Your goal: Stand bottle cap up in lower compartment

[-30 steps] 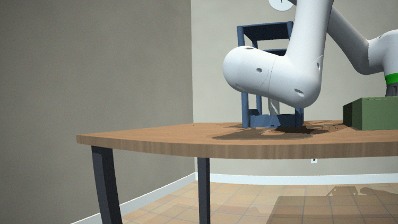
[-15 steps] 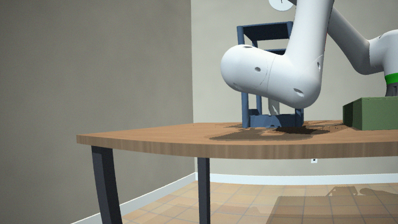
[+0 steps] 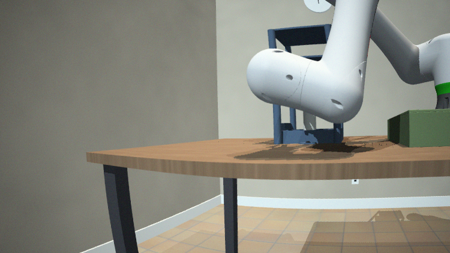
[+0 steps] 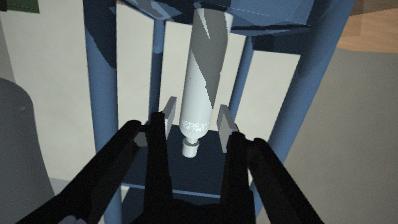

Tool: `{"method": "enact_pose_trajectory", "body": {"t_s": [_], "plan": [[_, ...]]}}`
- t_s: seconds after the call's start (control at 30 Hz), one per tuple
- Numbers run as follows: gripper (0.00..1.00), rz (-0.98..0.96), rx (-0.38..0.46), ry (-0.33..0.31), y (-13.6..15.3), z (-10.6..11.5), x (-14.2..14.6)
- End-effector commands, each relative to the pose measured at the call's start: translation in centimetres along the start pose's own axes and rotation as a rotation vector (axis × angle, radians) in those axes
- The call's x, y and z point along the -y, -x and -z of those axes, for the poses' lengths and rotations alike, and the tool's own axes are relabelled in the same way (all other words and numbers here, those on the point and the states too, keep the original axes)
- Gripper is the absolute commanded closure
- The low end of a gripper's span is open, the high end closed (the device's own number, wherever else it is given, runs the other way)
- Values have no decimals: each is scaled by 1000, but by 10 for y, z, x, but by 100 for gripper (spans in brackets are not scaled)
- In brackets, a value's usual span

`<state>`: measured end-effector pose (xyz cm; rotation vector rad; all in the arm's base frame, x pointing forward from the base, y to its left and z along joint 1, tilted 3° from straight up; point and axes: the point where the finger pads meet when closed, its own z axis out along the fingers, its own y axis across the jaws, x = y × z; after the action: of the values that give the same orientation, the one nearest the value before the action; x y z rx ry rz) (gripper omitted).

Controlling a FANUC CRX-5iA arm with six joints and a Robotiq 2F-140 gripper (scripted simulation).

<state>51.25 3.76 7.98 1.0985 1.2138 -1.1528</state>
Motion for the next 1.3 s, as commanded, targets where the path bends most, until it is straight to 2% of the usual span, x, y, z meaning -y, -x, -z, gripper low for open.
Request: {"method": "enact_pose_trajectory", "body": {"t_s": [0.0,1.27], "plan": [[62,0,0,0,0,1,0],[62,0,0,0,0,15,0]]}}
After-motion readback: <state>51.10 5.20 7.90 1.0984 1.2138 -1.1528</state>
